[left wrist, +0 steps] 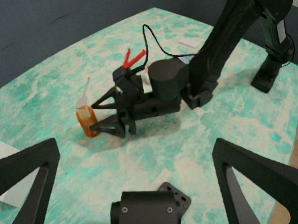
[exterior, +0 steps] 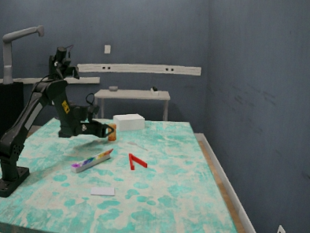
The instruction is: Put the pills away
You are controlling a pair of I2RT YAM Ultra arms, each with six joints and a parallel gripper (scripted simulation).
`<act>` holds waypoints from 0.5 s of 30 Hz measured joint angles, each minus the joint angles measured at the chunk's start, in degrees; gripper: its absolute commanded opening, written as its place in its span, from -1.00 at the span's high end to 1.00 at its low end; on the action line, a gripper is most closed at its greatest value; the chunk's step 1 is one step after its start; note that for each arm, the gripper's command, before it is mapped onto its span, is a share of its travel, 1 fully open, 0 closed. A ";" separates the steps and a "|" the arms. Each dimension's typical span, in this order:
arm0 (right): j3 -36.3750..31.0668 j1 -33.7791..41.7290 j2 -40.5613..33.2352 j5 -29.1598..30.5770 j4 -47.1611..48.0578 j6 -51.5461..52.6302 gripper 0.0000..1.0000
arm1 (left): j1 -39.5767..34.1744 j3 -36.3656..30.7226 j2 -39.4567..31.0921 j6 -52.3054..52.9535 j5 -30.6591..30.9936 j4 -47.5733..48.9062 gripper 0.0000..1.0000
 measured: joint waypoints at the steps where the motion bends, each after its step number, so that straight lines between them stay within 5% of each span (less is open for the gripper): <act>1: 0.17 -0.04 0.11 -0.04 -0.15 0.00 -0.30 | 0.00 0.00 0.00 0.00 0.00 0.00 -1.00; 15: 4.57 -0.66 2.45 -0.63 -2.36 -0.11 -0.30 | 0.00 0.00 0.00 0.00 0.00 0.00 -1.00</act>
